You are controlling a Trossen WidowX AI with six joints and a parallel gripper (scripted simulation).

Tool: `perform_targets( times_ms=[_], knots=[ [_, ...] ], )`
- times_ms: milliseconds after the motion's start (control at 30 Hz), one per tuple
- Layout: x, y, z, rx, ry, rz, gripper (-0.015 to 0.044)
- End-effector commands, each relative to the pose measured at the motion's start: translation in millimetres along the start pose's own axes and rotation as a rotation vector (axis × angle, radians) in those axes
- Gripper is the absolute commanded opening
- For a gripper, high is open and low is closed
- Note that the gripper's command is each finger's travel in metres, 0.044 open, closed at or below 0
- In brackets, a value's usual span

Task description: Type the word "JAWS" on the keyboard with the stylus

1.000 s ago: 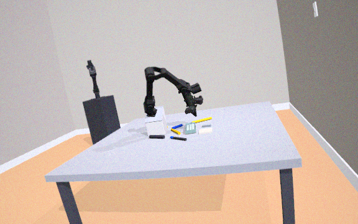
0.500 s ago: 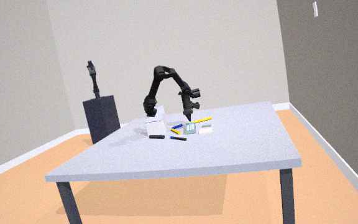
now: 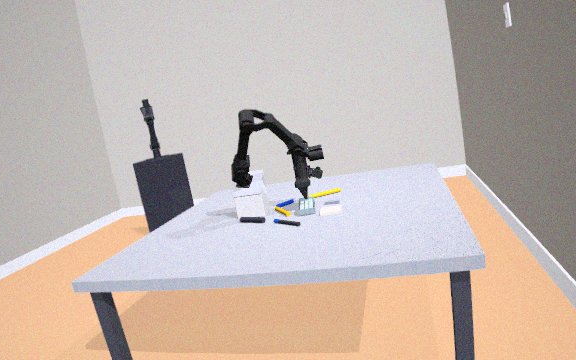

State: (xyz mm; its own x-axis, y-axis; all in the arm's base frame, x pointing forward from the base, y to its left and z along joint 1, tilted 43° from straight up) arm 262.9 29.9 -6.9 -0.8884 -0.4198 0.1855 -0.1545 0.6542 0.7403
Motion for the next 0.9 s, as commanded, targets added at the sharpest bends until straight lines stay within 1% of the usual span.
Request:
perform_targets(
  times_ms=[0, 233, 367, 433, 867],
  knots=[
    [3.5, -0.2, -3.5, 0.004, 0.008, 0.003, 0.0],
    [3.5, -0.1, -6.2, 0.003, 0.008, 0.003, 0.0],
    [10.5, 0.2, -58.3, 0.004, 0.008, 0.003, 0.0],
    [13.4, 0.2, -69.3, 0.007, 0.008, 0.004, 0.0],
    [13.4, 0.2, -69.3, 0.007, 0.008, 0.004, 0.0]
  ],
)
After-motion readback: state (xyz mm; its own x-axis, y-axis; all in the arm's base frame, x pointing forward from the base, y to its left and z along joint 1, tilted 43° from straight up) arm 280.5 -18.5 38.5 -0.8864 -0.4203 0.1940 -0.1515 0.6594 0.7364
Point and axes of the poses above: the point midway between the two fingers, 35 mm back from their tips, its own y axis back along the fingers, its own z axis across the jaws, x = y × z, the point moved 5 cm from there along y, back along the fingers, and after that the axes turned 9 degrees about y, right-handed, at the moved point
